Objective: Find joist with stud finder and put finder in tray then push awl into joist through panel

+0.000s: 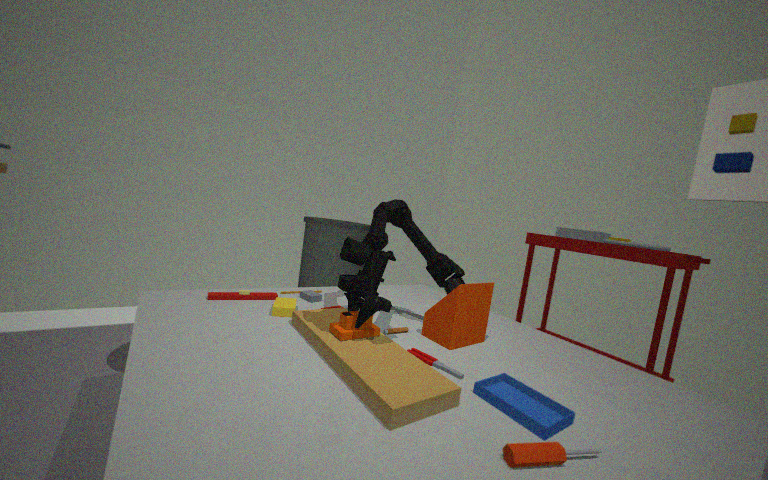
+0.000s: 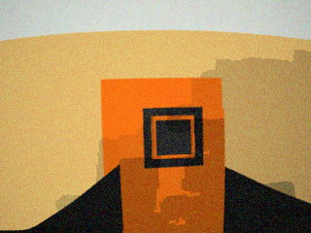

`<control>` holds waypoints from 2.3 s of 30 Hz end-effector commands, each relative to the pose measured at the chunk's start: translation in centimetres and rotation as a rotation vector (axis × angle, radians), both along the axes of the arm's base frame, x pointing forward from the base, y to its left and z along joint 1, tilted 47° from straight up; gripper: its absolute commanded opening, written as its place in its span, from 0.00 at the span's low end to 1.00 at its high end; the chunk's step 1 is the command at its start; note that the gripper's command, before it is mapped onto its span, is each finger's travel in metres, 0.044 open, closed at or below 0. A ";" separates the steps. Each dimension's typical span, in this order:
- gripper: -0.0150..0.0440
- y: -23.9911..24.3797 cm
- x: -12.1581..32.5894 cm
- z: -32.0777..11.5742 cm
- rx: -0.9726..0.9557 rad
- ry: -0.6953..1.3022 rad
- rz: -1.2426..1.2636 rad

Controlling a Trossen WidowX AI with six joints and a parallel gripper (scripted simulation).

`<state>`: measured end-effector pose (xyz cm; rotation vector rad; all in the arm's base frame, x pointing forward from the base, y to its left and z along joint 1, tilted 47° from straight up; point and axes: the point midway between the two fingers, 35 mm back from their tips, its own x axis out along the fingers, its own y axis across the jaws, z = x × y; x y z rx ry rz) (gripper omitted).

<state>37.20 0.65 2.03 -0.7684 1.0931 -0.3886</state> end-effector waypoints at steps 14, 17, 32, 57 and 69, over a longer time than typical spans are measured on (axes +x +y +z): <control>0.25 3.9 -0.4 -4.2 0.001 0.002 0.002; 0.25 4.6 -0.5 -4.9 0.001 0.002 0.002; 0.25 8.0 -1.0 -8.4 0.004 0.002 0.002; 0.25 13.7 -1.7 -14.3 0.008 0.001 0.002; 0.25 16.5 -2.0 -17.1 0.011 0.000 0.002</control>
